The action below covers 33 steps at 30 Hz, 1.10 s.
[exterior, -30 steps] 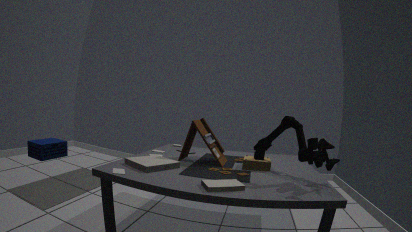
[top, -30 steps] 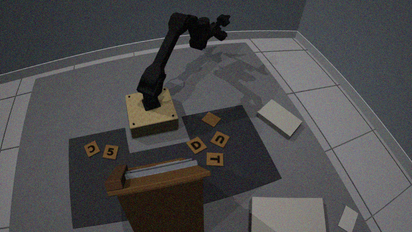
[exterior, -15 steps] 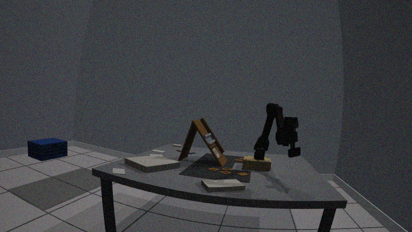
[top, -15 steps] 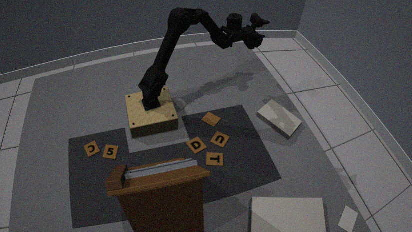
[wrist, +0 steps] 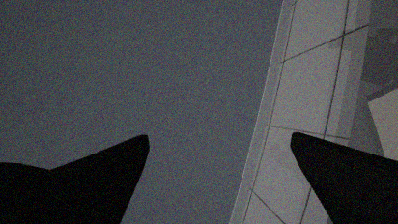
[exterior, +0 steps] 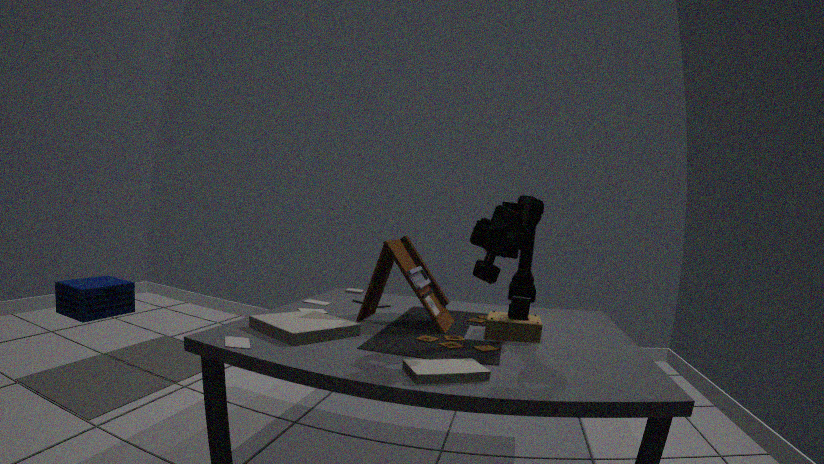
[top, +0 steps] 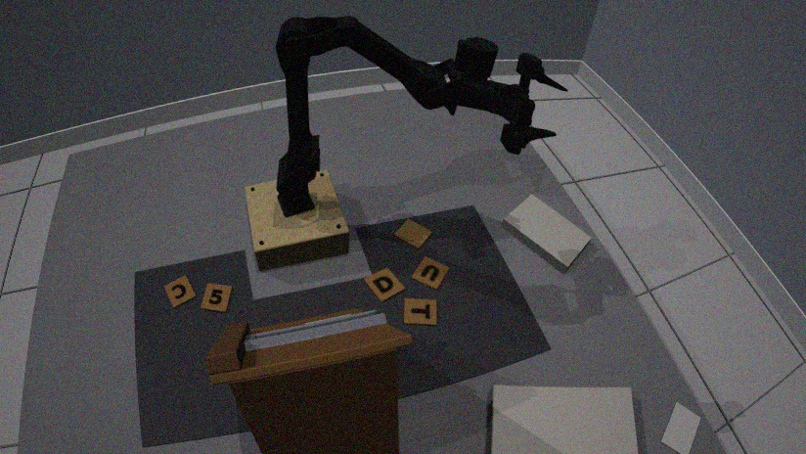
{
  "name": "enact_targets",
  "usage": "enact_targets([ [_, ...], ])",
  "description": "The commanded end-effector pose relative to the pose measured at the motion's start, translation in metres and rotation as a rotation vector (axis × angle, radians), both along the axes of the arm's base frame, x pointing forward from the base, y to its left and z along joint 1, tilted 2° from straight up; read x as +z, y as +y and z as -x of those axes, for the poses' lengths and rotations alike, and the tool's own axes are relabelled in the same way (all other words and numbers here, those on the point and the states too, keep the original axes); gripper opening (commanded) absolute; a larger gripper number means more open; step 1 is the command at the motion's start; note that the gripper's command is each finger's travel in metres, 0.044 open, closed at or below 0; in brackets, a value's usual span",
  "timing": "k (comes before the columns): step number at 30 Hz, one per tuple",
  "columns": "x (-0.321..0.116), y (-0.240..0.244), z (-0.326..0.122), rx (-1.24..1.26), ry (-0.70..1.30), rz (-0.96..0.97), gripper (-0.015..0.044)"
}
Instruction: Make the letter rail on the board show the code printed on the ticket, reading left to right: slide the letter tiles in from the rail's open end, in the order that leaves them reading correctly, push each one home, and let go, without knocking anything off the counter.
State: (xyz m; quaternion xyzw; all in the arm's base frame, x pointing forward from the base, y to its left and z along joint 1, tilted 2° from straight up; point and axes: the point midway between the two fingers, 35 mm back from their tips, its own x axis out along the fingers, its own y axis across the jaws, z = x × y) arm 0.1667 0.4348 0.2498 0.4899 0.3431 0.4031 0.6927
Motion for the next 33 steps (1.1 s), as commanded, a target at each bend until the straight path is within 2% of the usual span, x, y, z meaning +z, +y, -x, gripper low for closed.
enact_targets([
  [1, -0.001, -0.051, -0.043, -0.108, -0.096, 0.121, 0.0440],
  [8, -0.010, -0.160, -0.098, -0.303, -0.231, 0.372, 0.0440],
  [15, -0.034, -0.274, -0.113, -0.464, -0.303, 0.664, 0.0440],
  [20, -0.061, -0.353, -0.098, -0.554, -0.308, 0.903, 0.0440],
  [26, -0.102, -0.427, -0.061, -0.611, -0.256, 1.180, 0.0440],
  [30, -0.131, -0.461, -0.032, -0.617, -0.194, 1.340, 0.0440],
  [33, -0.136, -0.466, -0.027, -0.617, -0.182, 1.365, 0.0440],
])
